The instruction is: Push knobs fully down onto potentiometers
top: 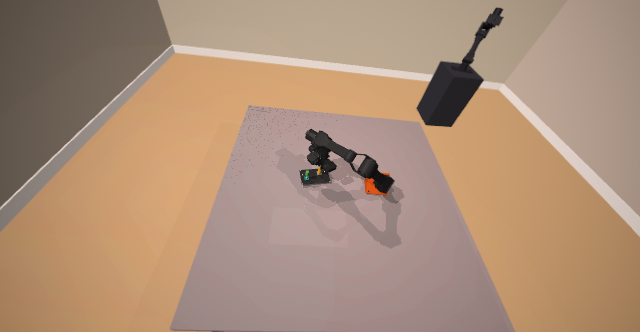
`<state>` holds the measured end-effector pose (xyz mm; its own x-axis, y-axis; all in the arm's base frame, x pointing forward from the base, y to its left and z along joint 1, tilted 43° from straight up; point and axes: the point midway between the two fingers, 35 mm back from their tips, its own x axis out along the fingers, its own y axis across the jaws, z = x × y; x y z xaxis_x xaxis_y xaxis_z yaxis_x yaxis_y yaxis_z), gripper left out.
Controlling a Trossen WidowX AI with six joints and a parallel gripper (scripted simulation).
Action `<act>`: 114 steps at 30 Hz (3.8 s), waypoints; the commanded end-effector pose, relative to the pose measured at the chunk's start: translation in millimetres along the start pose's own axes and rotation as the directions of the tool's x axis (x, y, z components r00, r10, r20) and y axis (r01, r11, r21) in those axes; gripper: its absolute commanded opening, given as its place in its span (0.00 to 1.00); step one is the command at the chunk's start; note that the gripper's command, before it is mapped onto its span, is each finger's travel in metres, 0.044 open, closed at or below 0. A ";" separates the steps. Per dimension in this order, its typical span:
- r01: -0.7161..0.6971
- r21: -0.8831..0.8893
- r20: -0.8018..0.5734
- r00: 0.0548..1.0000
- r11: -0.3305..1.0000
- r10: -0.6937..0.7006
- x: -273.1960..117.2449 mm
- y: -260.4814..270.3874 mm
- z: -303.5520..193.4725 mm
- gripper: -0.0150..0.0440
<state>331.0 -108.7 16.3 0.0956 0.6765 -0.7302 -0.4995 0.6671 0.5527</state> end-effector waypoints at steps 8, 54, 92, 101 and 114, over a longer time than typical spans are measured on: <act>0.065 -0.040 0.010 0.998 0.997 -0.064 -9.2 -0.2 17.9 0.34; 0.008 -0.004 0.004 1.000 1.000 -0.008 -11.8 -0.6 81.0 0.25; 0.008 -0.005 0.004 1.000 1.000 -0.008 -2.7 -0.6 81.1 0.25; 0.007 -0.005 0.004 1.000 1.000 -0.007 0.5 -0.6 81.1 0.25; 0.007 -0.005 0.005 1.000 1.000 -0.007 4.9 -0.6 81.2 0.25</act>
<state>399.0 -88.1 49.5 0.1101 0.6678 -0.7361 -0.4945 0.6793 0.5422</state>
